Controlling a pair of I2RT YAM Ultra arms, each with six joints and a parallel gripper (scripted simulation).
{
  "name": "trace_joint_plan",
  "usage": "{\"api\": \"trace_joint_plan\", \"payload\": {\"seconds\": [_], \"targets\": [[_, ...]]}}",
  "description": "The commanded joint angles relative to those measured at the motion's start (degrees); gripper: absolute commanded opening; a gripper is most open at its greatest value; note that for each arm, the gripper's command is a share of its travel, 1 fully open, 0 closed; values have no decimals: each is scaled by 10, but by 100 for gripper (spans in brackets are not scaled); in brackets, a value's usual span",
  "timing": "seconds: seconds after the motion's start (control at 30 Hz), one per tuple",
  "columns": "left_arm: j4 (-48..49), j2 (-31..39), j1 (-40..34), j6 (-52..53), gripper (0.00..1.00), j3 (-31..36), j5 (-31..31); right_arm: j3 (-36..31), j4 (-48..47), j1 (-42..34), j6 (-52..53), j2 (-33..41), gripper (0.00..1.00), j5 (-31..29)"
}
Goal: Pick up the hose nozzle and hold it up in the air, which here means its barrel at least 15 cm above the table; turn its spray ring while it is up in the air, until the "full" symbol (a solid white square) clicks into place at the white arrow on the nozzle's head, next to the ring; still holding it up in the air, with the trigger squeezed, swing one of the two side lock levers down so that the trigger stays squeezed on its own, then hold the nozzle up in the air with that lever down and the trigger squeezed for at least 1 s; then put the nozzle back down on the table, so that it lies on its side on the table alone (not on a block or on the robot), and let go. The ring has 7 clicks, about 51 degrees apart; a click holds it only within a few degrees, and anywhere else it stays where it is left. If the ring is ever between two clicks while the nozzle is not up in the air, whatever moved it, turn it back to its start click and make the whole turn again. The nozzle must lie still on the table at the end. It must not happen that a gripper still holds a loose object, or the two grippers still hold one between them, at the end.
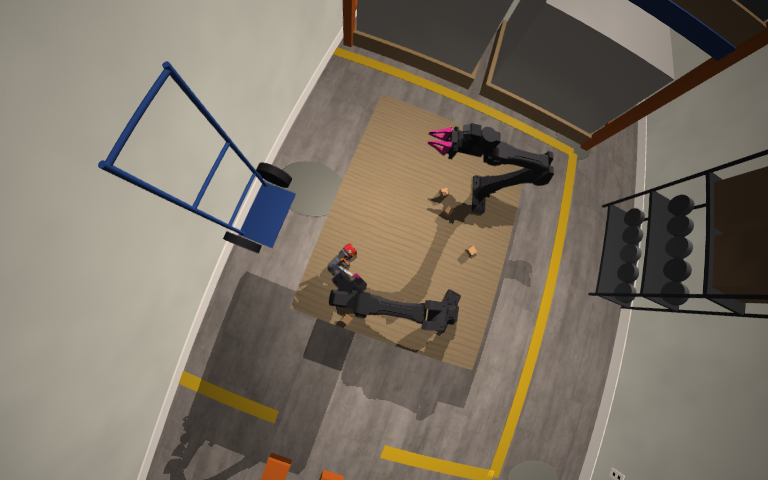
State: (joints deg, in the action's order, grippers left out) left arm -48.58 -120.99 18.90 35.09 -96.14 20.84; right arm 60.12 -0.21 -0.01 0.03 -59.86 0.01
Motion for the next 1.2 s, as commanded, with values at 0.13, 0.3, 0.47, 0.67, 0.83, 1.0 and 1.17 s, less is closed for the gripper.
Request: {"api": "trace_joint_plan", "payload": {"seconds": [0.13, 0.3, 0.47, 0.67, 0.83, 1.0, 1.17], "targets": [[2, 13, -4, -2, 77, 4, 10, 30, -10, -2, -3, -5, 37, -2], [2, 7, -3, -1, 77, -9, 10, 30, -10, -2, -3, -5, 37, -2], [2, 18, -5, 0, 77, -14, 11, 30, -10, -2, -3, -5, 37, -2], [40, -18, -14, -11, 77, 28, 8, 30, -10, -2, -3, -5, 37, -2], [38, -9, -16, -12, 77, 14, 8, 30, -10, -2, -3, -5, 37, -2], [63, -32, -21, -18, 77, 41, 2, 30, -10, -2, -3, -5, 37, -2], [78, -41, -25, -22, 77, 19, 1, 30, -10, -2, -3, -5, 37, -2]]}}
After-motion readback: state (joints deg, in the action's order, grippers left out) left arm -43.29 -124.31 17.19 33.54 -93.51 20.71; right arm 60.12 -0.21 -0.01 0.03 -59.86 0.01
